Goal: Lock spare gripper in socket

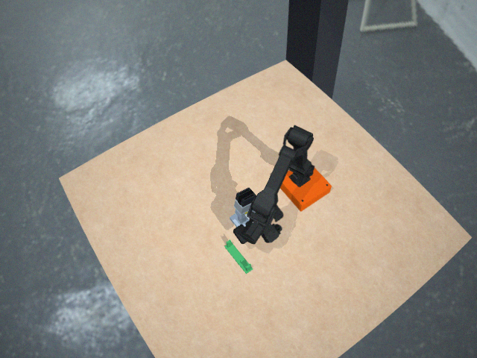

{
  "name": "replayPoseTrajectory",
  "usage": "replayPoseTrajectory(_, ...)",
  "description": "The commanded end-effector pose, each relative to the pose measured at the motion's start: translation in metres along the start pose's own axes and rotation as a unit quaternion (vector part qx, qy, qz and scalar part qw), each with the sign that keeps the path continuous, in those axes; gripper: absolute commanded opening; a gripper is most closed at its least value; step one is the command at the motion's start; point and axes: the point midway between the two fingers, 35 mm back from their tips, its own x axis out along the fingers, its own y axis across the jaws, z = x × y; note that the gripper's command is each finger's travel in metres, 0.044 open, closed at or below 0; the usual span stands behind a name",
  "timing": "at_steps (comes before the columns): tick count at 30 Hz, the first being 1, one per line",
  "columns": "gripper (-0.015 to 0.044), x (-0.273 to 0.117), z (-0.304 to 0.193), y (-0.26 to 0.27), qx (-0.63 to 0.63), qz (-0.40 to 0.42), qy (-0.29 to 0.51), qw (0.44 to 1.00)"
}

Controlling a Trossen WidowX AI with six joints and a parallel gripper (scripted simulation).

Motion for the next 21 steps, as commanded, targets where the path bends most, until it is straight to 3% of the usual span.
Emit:
replayPoseTrajectory(1, 0.0, 0.001, -0.003, 0.0, -0.002, -0.001, 0.003, 1.0)
replayPoseTrajectory(21, 0.0, 0.004, -0.015, -0.001, -0.003, 0.002, 0.003, 1.0)
